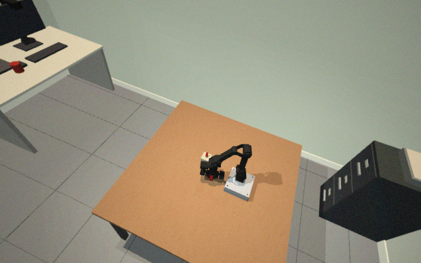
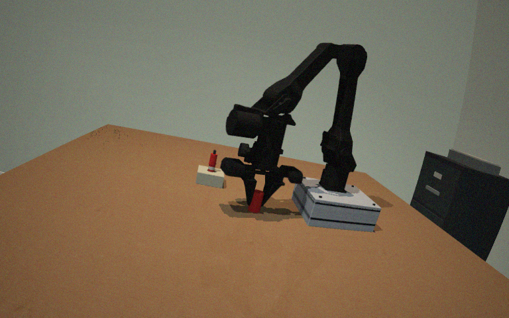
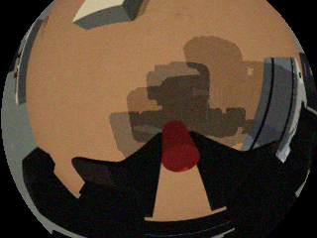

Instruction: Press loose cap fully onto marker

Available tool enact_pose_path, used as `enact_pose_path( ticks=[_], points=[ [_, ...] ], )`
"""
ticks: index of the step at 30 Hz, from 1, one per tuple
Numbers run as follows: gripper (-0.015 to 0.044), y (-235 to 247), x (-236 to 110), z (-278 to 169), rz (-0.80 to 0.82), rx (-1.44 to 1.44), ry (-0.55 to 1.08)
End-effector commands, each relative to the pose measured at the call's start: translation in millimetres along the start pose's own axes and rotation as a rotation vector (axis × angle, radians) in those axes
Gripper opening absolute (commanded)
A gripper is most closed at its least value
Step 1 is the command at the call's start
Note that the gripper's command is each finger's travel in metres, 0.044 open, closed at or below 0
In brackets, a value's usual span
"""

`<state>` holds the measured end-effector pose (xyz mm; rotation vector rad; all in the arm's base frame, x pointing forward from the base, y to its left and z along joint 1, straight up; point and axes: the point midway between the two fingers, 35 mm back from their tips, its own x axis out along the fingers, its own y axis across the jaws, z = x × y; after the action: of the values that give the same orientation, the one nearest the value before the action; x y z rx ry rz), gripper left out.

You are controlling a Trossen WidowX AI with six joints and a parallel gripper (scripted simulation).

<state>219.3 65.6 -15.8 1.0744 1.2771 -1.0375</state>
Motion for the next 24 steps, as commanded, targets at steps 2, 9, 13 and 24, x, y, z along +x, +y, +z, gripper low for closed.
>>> enact_pose_path(
  ticks=[2,9,13,24],
  points=[
    [0.0000,4,-12,-1,0.012,-0.006,0.007],
    [0.0000,3,-30,-1,0.005,0.001,0.004],
    [0.0000,2,-41,0,0.000,0.005,0.002],
    [0.0000,1,-60,2,-0.007,0.012,-0.002]
  ],
)
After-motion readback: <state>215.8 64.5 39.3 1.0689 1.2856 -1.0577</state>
